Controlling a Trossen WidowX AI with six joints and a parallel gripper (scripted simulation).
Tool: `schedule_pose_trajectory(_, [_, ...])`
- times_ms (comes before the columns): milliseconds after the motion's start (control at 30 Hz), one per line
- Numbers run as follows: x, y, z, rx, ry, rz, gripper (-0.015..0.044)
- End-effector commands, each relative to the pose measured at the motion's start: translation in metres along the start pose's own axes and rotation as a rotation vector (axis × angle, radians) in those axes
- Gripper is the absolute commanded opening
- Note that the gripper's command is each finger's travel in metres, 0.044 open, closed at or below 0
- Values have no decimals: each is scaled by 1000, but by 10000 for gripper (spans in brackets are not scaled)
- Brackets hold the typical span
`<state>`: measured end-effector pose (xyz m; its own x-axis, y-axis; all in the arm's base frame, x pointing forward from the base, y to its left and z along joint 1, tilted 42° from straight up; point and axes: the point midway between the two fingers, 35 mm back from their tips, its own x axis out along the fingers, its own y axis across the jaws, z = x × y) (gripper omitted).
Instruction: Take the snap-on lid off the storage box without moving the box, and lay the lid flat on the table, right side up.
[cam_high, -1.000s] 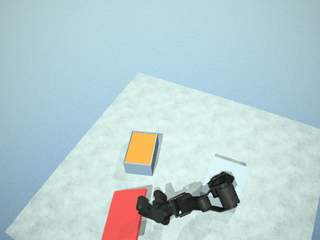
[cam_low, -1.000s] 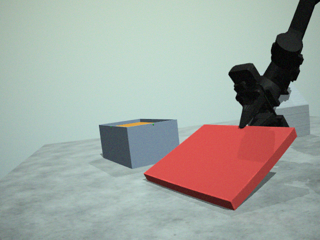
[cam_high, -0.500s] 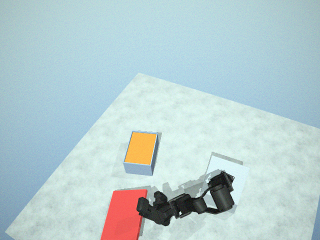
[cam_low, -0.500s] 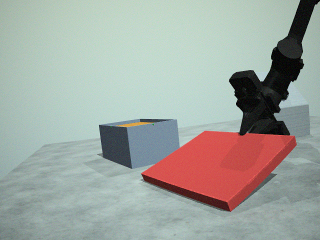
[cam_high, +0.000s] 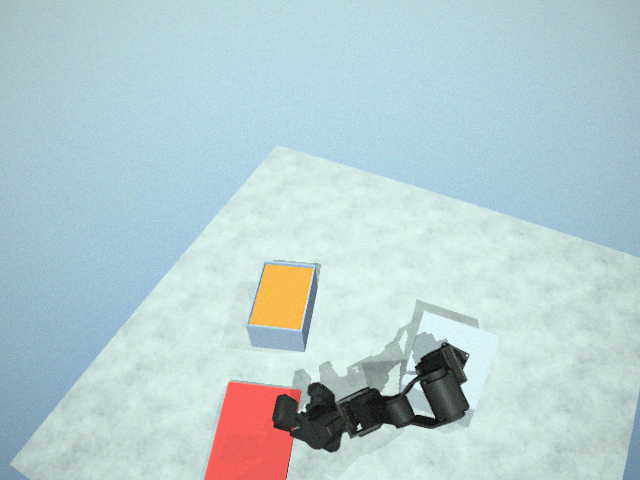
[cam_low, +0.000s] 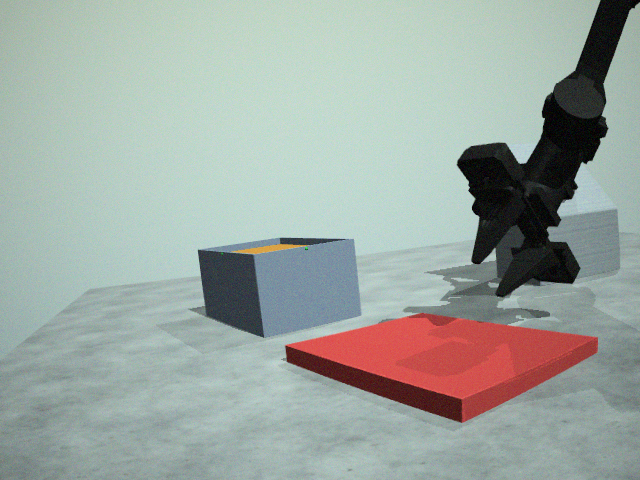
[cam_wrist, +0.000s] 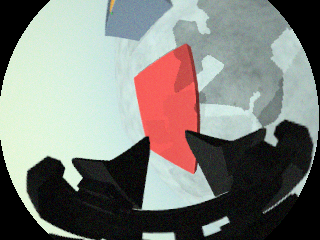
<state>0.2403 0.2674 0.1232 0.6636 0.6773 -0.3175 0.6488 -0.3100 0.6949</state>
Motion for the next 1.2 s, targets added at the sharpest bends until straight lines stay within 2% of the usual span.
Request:
schedule_pose_trajectory(0, [-2,-2,0,4,3,-3,327])
schedule_pose_trajectory(133, [-8,-7,1,5,3,-3,433])
schedule_pose_trajectory(167, [-10,-9,1,5,3,-3,440])
schedule_pose_trajectory(1167, [-54,-46,1,7,1,-6,440])
